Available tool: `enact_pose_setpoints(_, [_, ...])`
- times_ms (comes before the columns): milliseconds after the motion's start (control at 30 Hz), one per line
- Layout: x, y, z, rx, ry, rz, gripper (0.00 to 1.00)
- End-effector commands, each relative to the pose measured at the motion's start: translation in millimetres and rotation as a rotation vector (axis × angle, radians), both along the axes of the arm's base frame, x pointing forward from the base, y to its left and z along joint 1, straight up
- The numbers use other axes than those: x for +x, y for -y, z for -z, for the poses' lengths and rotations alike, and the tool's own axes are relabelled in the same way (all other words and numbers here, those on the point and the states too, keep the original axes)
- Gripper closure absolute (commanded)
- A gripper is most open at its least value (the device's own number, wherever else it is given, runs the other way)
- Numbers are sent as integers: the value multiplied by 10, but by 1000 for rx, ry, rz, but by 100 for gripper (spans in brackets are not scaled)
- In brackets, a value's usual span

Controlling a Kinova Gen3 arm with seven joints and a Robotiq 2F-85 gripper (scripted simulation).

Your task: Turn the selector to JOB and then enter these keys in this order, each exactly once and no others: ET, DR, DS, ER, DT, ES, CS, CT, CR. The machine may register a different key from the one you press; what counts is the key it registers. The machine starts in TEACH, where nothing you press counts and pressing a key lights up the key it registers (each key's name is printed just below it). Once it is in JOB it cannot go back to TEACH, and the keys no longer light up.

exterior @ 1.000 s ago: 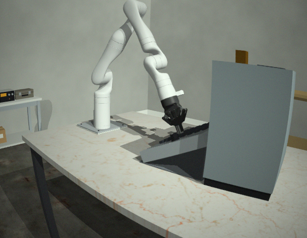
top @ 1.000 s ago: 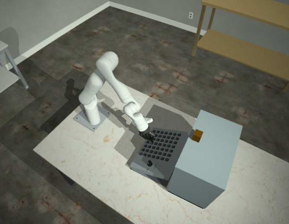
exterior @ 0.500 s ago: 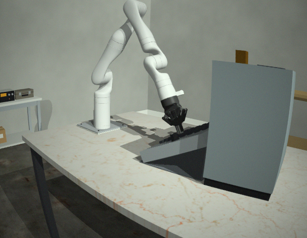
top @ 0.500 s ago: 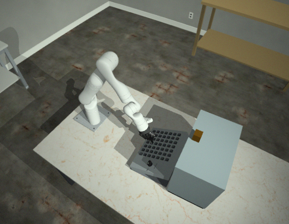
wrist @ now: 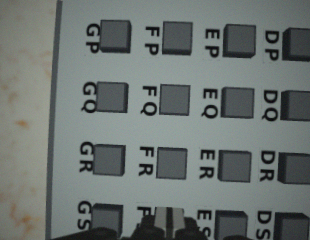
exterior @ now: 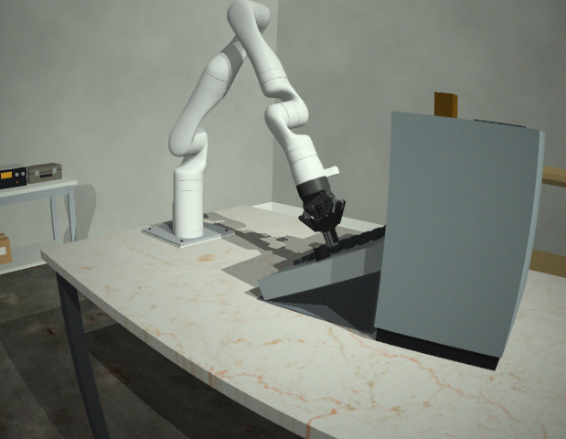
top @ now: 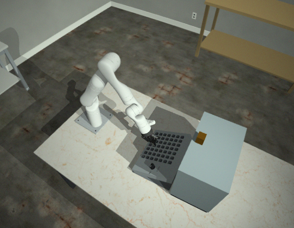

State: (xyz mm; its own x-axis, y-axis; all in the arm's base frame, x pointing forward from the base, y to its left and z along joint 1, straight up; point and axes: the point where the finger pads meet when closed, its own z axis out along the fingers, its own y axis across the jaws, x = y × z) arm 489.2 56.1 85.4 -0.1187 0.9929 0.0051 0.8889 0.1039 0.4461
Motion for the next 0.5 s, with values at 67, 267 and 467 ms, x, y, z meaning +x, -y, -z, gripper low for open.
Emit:
enact_pose_setpoints(67, [0,8,-10,-1,0,-1,90])
enact_pose_setpoints(267, [-54,6,-66,-1,-5,-2,90])
enact_pose_setpoints(467, [-77,9,-131,0,-3,-2,90])
